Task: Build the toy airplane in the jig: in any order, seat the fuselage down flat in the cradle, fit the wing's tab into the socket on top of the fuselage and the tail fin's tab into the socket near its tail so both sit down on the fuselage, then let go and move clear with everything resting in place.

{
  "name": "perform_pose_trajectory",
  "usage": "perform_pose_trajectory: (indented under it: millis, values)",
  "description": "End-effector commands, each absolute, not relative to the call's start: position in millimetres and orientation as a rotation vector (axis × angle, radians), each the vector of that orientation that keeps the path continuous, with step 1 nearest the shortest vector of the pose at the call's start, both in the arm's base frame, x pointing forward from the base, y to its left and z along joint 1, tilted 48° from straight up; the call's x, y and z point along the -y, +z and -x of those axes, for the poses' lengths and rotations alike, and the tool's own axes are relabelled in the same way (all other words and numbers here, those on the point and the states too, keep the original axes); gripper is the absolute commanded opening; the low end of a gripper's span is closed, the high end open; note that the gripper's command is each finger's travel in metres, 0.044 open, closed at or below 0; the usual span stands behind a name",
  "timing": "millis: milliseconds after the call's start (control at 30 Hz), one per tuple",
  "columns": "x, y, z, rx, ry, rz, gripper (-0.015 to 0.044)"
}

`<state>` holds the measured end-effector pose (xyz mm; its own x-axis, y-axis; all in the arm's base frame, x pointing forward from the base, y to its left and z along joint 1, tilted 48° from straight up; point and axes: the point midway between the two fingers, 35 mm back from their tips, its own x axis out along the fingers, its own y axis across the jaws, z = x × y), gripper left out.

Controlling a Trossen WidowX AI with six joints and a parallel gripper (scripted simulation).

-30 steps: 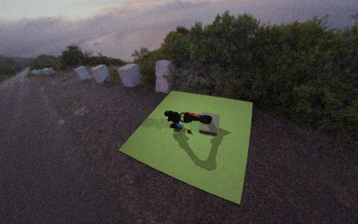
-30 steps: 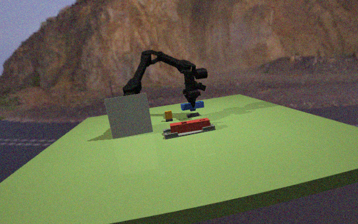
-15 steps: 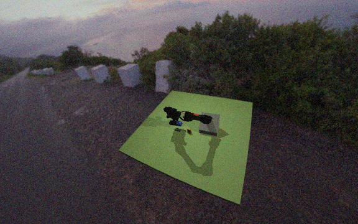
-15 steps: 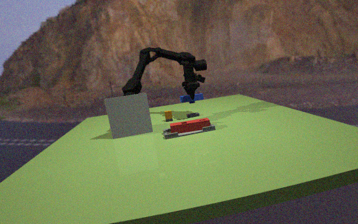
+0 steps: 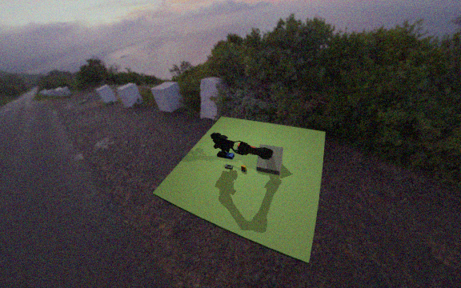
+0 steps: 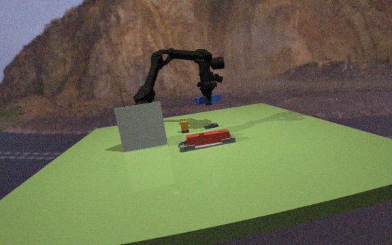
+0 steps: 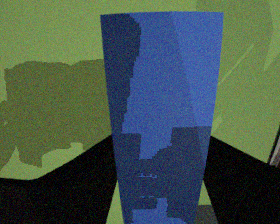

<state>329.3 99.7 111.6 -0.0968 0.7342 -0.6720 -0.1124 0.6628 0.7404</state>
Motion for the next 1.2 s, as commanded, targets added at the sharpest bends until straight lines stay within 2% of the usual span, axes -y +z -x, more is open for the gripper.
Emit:
perform_pose_trajectory:
  millis: [0,1167]
  values:
    - [-95.4,112.0,-330.3,-1.495,0.784,-0.514,0.0000]
    - [-24.0,22.3,-328.7,-1.237,1.095,-0.095,0.0000]
